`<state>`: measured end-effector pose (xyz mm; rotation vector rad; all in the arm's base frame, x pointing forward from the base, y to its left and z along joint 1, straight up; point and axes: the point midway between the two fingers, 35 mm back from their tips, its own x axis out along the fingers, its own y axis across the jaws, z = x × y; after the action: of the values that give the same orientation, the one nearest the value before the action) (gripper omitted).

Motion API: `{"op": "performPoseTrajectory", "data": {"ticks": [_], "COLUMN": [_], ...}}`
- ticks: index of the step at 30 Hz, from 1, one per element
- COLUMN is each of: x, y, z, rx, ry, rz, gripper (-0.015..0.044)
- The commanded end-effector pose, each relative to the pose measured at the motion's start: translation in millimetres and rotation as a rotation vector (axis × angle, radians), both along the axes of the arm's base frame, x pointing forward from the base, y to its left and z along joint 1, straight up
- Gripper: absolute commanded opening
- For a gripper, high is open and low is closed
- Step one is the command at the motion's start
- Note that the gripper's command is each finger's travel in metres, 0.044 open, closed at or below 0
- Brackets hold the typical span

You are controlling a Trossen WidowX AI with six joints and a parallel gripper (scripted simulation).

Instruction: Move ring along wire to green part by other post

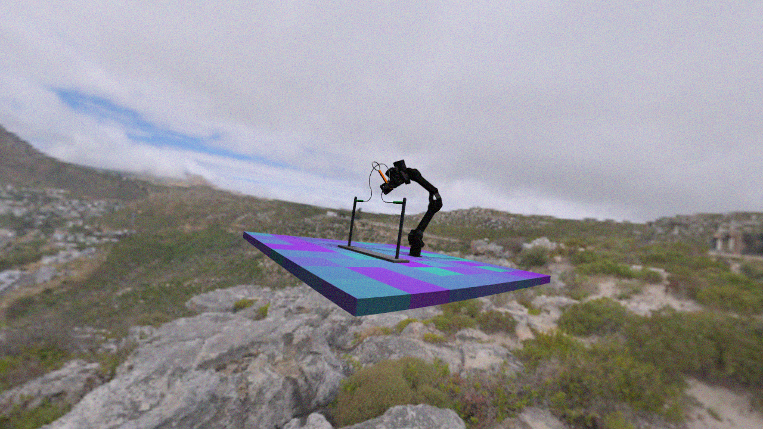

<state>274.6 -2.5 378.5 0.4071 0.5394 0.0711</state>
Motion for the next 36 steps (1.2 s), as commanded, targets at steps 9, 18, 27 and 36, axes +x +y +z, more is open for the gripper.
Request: {"op": "performPoseTrajectory", "data": {"ticks": [9,18,27,36], "x": [0.0,0.3,0.5,0.8], "y": [-5.7,-9.7,-13.7,-17.8], "z": [-1.9,-2.9,-3.4,-3.5], "rx": [-0.166,-0.281,-0.395,-0.509], "ry": [-0.012,-0.02,-0.028,-0.036], "rz": [-0.006,-0.008,-0.011,-0.014], "gripper": [-0.015,-0.015,-0.015,-0.015]}}
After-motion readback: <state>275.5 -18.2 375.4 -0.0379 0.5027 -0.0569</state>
